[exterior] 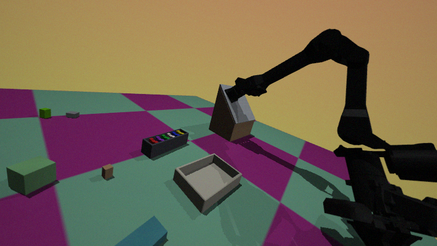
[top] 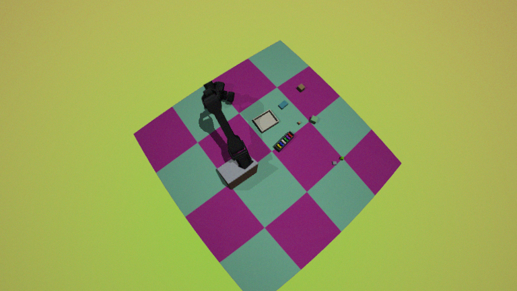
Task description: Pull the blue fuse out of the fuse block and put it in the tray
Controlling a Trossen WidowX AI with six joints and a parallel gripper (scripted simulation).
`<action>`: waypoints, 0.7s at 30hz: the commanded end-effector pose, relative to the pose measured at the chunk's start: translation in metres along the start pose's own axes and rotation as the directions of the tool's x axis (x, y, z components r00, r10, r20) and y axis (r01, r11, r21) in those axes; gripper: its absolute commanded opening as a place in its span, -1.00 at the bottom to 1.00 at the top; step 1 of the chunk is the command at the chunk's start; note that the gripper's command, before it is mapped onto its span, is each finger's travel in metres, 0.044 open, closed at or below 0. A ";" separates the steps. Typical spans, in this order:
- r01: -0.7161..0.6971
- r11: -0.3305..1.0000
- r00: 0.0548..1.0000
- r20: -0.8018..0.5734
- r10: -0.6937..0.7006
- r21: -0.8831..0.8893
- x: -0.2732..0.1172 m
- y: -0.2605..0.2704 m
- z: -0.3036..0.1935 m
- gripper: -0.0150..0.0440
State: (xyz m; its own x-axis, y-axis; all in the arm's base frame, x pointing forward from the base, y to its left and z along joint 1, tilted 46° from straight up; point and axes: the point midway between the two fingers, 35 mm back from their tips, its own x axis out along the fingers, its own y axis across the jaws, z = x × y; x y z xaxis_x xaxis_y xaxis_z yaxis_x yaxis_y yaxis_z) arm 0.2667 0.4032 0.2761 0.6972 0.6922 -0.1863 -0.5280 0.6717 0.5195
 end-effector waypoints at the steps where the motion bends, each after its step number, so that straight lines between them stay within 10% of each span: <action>1: 0.076 0.990 0.995 -0.057 -0.083 -0.121 0.006 -0.055 0.008 -0.24; 21: 0.155 0.782 0.828 -0.353 -0.437 -0.604 -0.044 -0.345 0.001 -0.24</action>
State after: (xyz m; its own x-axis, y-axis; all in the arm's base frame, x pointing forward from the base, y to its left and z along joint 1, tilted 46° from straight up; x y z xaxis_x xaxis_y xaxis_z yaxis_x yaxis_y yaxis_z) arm 0.4222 0.1590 0.1252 0.6778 0.3744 -0.6328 -0.5581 0.8223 -0.1112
